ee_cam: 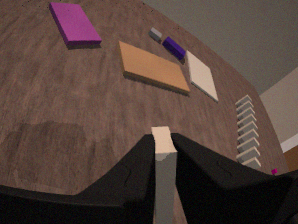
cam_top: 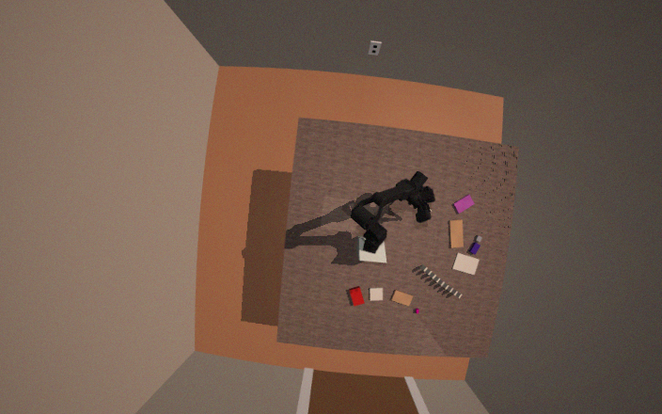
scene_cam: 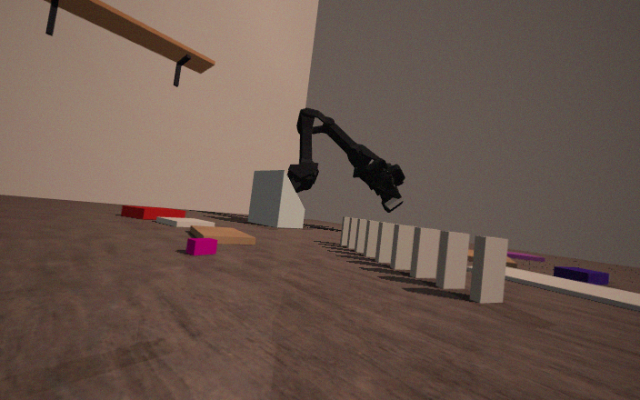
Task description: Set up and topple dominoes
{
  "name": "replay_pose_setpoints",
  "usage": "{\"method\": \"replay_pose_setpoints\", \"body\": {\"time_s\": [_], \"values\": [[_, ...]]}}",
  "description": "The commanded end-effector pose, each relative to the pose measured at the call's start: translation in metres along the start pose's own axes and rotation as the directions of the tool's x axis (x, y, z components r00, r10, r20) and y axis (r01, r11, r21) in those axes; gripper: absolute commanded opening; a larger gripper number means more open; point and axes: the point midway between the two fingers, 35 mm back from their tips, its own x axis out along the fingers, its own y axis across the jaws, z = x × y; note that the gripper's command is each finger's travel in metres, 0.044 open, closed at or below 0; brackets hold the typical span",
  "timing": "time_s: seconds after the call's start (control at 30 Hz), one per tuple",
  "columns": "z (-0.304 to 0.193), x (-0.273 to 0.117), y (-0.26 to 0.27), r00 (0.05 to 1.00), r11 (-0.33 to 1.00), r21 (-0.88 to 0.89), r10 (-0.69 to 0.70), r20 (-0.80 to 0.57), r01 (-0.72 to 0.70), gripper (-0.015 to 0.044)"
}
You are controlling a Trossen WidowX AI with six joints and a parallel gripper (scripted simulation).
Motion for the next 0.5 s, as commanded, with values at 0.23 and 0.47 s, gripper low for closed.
{"method": "replay_pose_setpoints", "body": {"time_s": [0.23,0.47], "values": [[0.005,-0.017,0.005,0.976,0.988,0.152,0.007,0.218,-0.041,0.0023],[0.005,-0.031,0.006,0.941,0.958,0.266,0.014,0.339,-0.110,0.0023]]}}
